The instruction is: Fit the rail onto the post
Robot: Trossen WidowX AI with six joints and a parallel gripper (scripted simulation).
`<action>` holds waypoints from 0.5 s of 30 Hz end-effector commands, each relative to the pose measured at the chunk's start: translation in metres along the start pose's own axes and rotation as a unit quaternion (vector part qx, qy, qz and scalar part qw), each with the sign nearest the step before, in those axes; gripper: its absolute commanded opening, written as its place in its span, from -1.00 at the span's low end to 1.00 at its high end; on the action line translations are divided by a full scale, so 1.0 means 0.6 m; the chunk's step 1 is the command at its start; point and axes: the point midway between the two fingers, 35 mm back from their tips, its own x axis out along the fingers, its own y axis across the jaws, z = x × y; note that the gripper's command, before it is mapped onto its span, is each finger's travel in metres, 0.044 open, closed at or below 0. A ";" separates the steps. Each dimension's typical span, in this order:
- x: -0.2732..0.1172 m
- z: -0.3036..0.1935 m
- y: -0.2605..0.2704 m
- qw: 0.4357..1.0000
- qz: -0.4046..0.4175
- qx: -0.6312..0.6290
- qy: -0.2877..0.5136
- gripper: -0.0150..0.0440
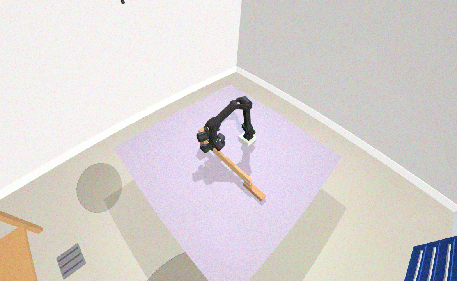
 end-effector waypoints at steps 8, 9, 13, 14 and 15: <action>0.000 0.000 0.000 1.000 0.000 0.000 0.000 0.40; 0.000 0.000 0.000 1.000 0.000 0.000 0.000 0.49; 0.000 0.000 0.000 1.000 0.000 0.000 0.000 0.84; 0.000 0.000 0.000 1.000 0.000 0.000 0.000 0.93; 0.000 0.000 0.000 1.000 0.000 0.000 0.000 1.00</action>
